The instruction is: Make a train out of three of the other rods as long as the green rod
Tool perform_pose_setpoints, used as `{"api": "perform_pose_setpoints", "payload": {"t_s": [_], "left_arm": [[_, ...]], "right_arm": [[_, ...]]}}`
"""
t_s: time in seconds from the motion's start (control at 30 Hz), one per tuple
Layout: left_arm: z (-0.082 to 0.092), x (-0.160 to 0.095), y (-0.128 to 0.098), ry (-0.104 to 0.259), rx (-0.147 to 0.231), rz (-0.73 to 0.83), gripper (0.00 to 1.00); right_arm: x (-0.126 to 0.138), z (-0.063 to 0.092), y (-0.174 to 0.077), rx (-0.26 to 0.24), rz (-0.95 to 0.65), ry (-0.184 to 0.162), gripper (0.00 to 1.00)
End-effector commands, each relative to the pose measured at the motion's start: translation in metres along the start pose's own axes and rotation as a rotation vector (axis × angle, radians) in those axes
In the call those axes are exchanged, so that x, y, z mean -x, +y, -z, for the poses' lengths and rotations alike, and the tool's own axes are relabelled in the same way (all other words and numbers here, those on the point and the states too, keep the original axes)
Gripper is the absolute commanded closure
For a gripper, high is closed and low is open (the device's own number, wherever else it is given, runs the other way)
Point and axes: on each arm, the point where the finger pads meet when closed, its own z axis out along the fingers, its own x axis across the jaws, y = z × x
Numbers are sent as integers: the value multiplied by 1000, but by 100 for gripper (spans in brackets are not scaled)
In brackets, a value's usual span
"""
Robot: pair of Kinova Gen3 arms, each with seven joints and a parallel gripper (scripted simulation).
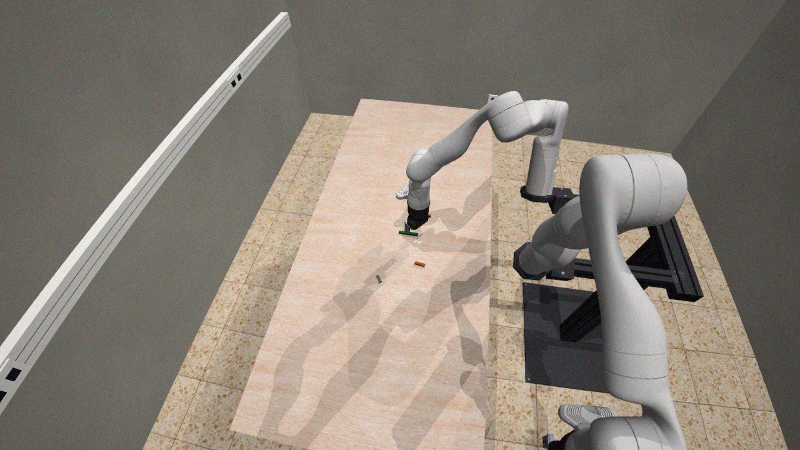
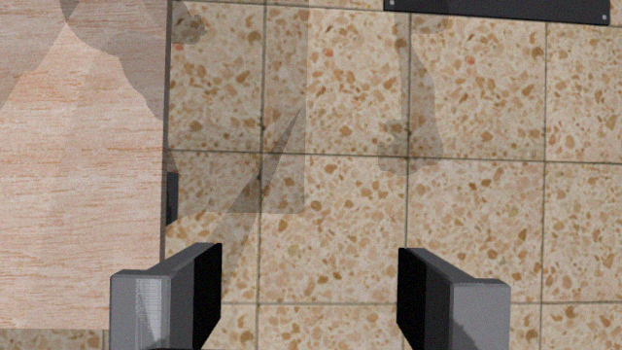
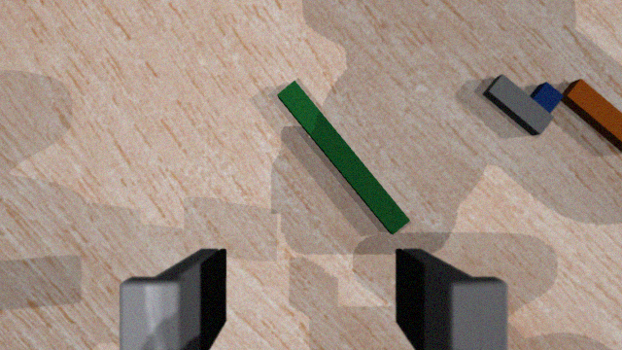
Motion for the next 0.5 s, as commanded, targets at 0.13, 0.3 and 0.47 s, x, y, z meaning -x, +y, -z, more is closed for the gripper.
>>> {"api": "perform_pose_setpoints", "payload": {"t_s": [0.13,0.3,0.47], "left_arm": [[1,0,0,0,2,0,0],[1,0,0,0,2,0,0],[1,0,0,0,2,0,0]], "right_arm": [[-10,4,-2,-7,-95,-5,0],[-10,4,-2,-7,-96,-6,0],[-10,4,-2,-7,-96,-6,0]]}}
